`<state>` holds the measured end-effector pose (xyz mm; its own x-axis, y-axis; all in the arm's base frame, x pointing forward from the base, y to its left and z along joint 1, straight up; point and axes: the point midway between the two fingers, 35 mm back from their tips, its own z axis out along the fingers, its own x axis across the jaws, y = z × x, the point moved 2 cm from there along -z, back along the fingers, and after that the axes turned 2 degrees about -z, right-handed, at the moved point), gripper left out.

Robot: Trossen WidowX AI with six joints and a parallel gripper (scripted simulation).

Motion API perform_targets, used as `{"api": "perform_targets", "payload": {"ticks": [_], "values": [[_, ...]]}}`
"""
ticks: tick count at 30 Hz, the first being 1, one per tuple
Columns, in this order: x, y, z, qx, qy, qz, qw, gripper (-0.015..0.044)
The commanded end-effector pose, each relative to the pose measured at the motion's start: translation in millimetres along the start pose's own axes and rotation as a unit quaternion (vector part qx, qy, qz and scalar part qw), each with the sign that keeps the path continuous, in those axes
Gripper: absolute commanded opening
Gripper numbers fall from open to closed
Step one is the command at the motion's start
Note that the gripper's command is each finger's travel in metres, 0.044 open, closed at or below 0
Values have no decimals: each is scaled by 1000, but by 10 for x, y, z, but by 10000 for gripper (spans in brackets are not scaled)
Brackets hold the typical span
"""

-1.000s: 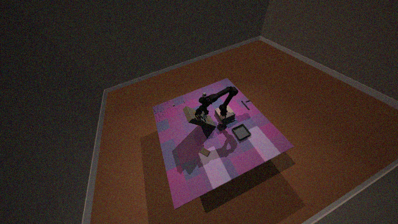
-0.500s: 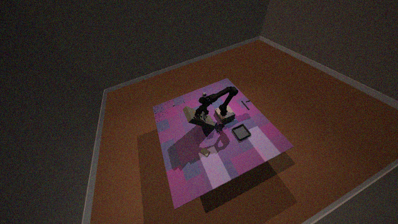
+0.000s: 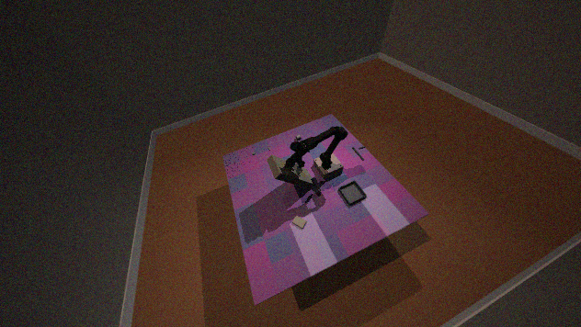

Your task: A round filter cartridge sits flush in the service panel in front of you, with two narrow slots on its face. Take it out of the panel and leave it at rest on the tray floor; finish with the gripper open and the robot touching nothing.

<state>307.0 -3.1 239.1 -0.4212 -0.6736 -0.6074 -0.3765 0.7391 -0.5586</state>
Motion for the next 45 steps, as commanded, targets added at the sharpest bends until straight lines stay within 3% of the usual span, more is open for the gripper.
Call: {"api": "perform_targets", "payload": {"ticks": [1, 35, 45], "values": [[-17, -20, 67, 3, -2, 3, 1000, 0], [-17, -20, 67, 3, -2, 3, 1000, 0], [-23, -22, -512, 1, 0, 3, 1000, 0]]}}
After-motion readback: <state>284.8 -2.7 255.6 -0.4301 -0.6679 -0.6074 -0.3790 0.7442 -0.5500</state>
